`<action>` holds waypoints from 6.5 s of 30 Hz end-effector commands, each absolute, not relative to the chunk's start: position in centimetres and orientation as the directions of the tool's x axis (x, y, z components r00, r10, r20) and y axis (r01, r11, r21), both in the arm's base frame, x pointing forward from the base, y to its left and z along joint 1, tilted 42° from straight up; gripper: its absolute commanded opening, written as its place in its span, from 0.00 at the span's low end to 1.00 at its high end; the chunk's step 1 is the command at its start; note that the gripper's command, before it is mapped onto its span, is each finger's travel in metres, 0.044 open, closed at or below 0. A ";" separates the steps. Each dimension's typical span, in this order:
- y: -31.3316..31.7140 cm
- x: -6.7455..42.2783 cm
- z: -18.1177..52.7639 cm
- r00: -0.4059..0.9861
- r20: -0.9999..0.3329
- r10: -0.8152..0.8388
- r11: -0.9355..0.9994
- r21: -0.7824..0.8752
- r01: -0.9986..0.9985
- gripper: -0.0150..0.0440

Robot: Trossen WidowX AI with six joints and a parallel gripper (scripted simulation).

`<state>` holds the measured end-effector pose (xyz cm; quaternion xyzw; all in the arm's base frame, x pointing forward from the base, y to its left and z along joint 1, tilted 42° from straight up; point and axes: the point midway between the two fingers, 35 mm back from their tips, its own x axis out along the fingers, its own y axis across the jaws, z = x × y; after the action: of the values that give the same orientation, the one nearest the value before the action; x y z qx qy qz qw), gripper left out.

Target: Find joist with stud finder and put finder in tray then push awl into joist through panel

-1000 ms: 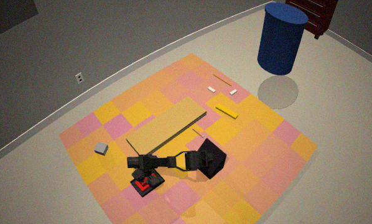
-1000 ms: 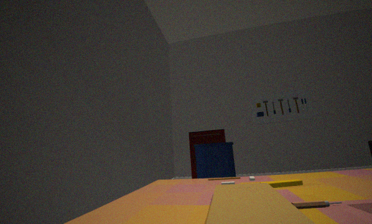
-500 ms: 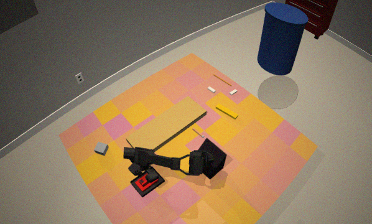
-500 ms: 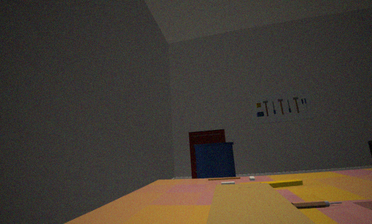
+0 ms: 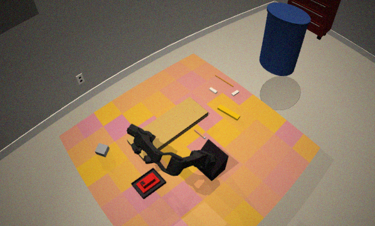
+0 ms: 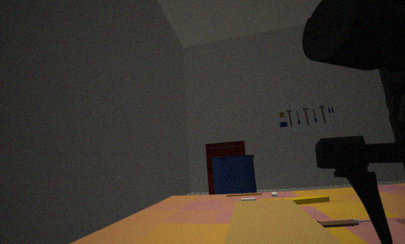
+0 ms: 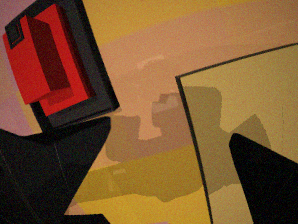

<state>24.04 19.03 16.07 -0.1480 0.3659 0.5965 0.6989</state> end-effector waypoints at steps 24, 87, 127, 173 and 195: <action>-5.6 24.9 -10.0 -0.139 -0.750 0.647 0.736 0.661 -0.143 1.00; -1.5 24.8 -13.2 -0.139 -0.748 0.649 0.734 0.663 -0.143 0.38; -10.9 23.4 -3.4 -0.003 -0.654 0.756 0.647 0.749 -0.147 0.25; -17.1 15.2 2.1 0.872 -0.166 0.460 0.658 0.723 -0.210 0.25; -11.3 18.4 -1.5 0.527 -0.525 0.668 0.703 0.677 -0.217 0.25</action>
<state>18.08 -12.11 -0.91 0.2938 0.3724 0.2661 0.8391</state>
